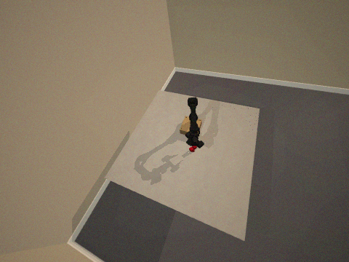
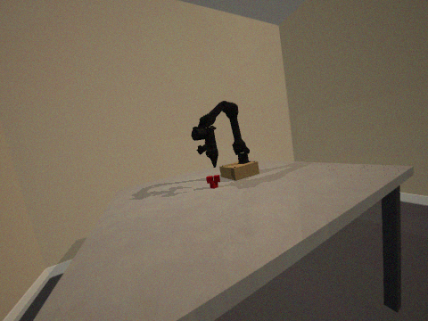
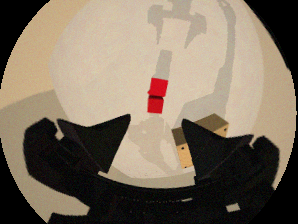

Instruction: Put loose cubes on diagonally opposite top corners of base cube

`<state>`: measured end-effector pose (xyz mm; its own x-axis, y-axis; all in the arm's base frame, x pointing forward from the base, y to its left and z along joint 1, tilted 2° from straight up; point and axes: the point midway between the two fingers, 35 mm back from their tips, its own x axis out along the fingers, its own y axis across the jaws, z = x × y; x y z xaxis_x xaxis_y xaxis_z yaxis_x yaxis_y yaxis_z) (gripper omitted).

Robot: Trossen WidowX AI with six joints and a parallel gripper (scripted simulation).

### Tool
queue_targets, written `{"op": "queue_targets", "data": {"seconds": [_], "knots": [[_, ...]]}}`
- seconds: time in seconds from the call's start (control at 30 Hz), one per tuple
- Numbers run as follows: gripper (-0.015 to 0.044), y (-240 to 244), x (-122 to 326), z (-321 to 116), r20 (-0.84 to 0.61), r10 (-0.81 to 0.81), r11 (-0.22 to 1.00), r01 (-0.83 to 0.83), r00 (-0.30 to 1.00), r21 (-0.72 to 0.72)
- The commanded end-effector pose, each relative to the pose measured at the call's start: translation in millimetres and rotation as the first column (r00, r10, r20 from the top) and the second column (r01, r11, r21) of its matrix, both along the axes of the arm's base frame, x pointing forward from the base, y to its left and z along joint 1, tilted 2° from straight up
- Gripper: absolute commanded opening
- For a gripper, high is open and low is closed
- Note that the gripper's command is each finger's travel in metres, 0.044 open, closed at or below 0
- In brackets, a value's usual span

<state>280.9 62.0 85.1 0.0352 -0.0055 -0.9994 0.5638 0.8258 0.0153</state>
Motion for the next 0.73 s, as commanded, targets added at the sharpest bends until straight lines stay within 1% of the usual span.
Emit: {"op": "queue_targets", "data": {"seconds": [0.0, 0.13, 0.33, 0.4, 0.7], "knots": [[0.0400, 0, 1, 5, 0.005, 0.000, 1.000, 0.000, 1.000, 0.001], [0.0400, 8, 0, 3, 0.001, 0.000, 1.000, 0.000, 1.000, 0.001], [0.0400, 88, -10, 5, 0.000, 0.000, 1.000, 0.000, 1.000, 0.007], [0.0400, 106, -16, 5, 0.000, 0.000, 1.000, 0.000, 1.000, 0.009], [0.0400, 108, -17, 5, 0.000, 0.000, 1.000, 0.000, 1.000, 0.009]]}}
